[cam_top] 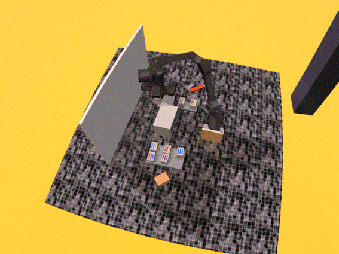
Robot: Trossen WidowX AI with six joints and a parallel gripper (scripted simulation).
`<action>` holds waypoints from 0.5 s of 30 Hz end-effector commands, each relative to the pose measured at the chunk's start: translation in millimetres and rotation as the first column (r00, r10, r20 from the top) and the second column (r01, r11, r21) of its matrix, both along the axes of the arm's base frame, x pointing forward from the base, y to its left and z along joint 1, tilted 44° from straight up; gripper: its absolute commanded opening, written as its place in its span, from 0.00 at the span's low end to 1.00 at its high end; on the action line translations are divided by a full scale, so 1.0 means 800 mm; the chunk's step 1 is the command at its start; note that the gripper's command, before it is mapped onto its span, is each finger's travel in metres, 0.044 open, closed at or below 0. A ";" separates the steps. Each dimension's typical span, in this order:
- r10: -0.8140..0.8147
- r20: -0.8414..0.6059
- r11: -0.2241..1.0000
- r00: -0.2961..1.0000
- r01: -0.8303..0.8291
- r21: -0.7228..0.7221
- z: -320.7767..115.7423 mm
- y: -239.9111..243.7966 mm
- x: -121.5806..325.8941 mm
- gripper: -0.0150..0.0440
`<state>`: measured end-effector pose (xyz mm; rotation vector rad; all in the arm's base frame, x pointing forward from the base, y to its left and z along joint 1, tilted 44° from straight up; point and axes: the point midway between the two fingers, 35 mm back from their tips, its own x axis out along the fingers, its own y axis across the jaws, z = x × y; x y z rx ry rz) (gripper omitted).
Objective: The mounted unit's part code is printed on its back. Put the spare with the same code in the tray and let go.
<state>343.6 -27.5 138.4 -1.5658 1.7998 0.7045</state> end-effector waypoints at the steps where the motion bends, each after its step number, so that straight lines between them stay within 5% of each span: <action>1: 0.009 -0.006 1.000 1.000 -0.009 -0.023 0.028 -0.031 -0.004 0.25; 15: 0.007 -0.047 0.997 0.999 -0.011 -0.077 0.088 -0.105 -0.028 0.25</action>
